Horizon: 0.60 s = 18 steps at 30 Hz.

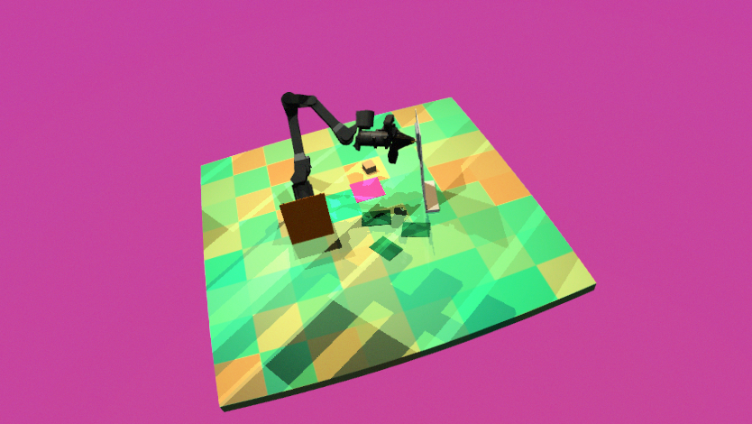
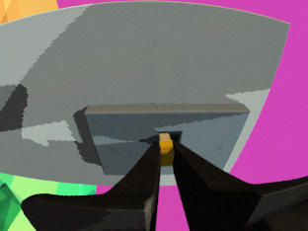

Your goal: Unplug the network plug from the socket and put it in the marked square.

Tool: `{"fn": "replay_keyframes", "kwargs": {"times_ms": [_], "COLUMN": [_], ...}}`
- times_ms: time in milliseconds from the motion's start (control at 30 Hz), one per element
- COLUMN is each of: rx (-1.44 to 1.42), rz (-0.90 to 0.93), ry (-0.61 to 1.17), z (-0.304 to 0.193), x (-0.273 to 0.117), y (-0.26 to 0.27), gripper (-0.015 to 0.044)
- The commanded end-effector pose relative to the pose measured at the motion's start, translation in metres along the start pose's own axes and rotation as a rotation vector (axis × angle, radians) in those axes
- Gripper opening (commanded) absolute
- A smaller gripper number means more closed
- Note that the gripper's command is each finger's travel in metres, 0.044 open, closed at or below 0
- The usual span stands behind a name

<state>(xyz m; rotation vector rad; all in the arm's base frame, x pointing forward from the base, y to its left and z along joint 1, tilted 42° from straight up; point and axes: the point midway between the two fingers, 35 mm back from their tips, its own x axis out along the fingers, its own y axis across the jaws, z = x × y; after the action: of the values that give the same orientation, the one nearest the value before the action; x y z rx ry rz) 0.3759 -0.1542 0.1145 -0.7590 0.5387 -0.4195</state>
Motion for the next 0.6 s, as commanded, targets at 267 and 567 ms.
{"fn": "replay_keyframes", "kwargs": {"times_ms": [267, 567], "rx": [-0.004, -0.004], "rz": [0.003, 0.003], "ry": [-0.004, -0.004], "z": [0.0002, -0.0016], "x": [-0.0015, -0.0063], "y": [0.0003, 0.0], "gripper": [0.0, 0.0]}}
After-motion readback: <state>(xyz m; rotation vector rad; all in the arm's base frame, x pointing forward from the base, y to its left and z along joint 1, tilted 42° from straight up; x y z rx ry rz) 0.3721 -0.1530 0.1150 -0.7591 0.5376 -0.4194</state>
